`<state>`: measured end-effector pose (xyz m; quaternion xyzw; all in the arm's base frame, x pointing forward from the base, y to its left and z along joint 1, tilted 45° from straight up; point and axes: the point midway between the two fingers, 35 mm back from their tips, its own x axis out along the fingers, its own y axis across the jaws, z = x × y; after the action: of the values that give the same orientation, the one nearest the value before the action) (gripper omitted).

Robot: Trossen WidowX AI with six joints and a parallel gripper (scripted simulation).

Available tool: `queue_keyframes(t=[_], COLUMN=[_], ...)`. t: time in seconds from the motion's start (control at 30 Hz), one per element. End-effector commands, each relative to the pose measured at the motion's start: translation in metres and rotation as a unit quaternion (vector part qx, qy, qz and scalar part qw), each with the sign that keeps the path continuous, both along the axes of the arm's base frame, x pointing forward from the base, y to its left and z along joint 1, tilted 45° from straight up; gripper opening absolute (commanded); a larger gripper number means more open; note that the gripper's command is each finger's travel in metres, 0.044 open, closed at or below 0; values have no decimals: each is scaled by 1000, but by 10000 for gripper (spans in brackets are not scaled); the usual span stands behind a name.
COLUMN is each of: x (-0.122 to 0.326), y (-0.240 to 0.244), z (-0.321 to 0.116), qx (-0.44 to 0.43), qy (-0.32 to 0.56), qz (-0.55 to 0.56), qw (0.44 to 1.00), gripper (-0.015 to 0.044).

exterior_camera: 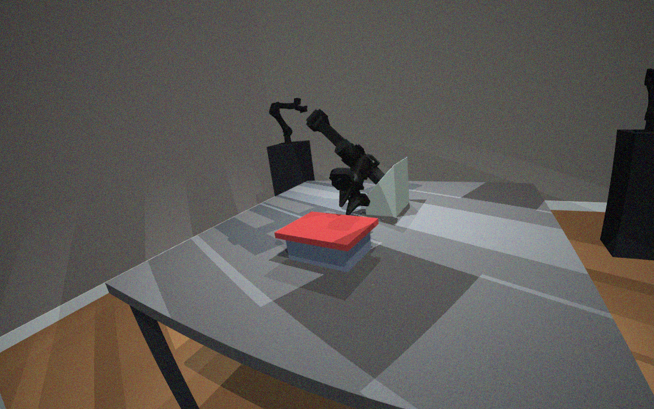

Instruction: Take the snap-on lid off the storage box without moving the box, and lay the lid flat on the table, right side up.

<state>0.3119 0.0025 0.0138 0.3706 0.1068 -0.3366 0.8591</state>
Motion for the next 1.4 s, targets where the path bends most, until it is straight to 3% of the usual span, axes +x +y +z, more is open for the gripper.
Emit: queue_keyframes(t=[0.0, 0.6, 0.67, 1.07, 1.2, 1.37], x=[8, 25, 25, 25, 25, 25], y=[-2, -18, -18, -18, -18, -18], z=[-2, -13, -13, -13, -13, -12], qx=[1, -2, -2, -2, -2, -2], qy=[-2, -6, -6, -6, -6, -6], qz=[3, 4, 4, 4, 4, 2], qw=[1000, 1000, 1000, 1000, 1000, 1000], gripper=[235, 235, 183, 103, 0, 0])
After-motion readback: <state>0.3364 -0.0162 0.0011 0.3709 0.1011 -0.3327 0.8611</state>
